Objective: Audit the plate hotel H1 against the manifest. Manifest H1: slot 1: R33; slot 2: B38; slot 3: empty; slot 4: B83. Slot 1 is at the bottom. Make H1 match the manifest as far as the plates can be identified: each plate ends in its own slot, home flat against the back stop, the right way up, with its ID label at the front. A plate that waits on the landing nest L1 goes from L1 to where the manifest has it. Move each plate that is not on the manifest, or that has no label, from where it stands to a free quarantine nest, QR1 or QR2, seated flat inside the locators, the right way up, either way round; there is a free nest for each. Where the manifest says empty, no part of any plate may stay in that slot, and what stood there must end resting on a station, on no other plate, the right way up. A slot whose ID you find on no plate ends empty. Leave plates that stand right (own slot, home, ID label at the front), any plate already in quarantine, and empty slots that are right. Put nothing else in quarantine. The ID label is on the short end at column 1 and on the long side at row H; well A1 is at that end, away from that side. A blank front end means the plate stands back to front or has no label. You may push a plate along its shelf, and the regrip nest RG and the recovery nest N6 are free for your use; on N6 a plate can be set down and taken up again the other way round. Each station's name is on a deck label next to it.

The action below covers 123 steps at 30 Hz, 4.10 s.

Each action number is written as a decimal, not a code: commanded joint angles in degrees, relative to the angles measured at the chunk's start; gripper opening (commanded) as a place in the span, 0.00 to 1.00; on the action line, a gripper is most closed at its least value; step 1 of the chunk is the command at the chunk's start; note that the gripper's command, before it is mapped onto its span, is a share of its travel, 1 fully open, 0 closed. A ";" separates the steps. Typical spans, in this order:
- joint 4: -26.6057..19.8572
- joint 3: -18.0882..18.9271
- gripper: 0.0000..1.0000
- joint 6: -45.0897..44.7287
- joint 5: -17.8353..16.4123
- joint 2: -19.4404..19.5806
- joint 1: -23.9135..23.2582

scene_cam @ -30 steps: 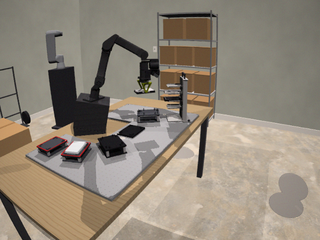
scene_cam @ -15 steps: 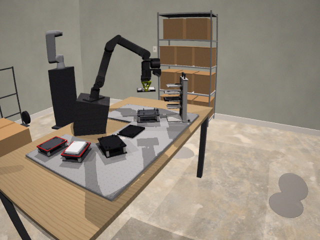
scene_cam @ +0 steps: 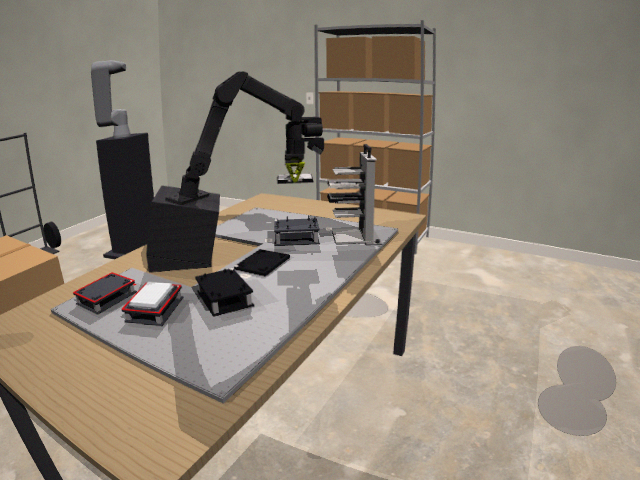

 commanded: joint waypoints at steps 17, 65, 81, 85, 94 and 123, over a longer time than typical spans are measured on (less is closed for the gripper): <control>9.03 -5.36 0.86 0.00 0.40 4.26 -0.72; 20.23 -9.53 0.86 -0.11 0.18 9.76 -0.68; 22.37 -11.47 0.86 -0.33 0.13 11.50 -1.31; 22.53 -11.58 0.86 -0.31 0.11 11.55 -1.29; 23.71 -11.98 0.86 -0.38 0.08 12.26 -1.34; 26.95 -12.15 0.86 -0.27 0.10 14.75 -0.88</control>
